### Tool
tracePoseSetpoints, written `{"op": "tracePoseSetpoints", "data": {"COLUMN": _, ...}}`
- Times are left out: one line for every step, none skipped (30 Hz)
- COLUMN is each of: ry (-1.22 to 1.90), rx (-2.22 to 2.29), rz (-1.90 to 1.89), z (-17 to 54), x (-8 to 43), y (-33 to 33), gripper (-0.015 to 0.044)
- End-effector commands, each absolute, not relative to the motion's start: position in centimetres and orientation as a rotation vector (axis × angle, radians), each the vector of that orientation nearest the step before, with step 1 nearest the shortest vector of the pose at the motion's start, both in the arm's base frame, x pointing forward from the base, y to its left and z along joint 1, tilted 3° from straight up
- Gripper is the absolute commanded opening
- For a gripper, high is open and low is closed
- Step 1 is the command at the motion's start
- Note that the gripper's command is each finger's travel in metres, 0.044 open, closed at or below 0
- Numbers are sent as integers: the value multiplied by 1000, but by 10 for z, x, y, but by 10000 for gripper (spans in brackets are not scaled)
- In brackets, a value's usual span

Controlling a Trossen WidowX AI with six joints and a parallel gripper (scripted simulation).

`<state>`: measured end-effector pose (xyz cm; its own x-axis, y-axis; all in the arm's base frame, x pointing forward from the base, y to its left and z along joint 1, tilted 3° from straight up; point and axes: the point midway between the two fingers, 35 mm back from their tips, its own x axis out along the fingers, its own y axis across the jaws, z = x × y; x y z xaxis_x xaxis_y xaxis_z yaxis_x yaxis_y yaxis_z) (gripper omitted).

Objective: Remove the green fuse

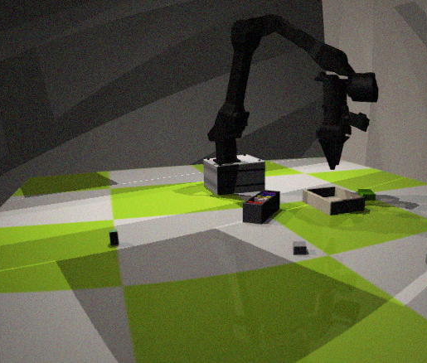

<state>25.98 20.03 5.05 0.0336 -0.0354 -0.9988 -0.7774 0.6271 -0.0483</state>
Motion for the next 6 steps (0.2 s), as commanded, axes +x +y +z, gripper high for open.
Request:
{"op": "tracePoseSetpoints", "data": {"ry": 1441, "rx": -732, "rz": 657, "z": 50, "x": 260, "y": 200, "gripper": 330}}
{"op": "tracePoseSetpoints", "data": {"ry": 1441, "rx": -732, "rz": 657, "z": 50, "x": 260, "y": 200, "gripper": 330}}
{"op": "tracePoseSetpoints", "data": {"ry": 1441, "rx": -732, "rz": 657, "z": 50, "x": 260, "y": 200, "gripper": 330}}
{"op": "tracePoseSetpoints", "data": {"ry": 1441, "rx": -732, "rz": 657, "z": 50, "x": 260, "y": 200, "gripper": 330}}
{"op": "tracePoseSetpoints", "data": {"ry": 1441, "rx": -732, "rz": 657, "z": 50, "x": 260, "y": 200, "gripper": 330}}
{"op": "tracePoseSetpoints", "data": {"ry": 1441, "rx": -732, "rz": 657, "z": 50, "x": 260, "y": 200, "gripper": 330}}
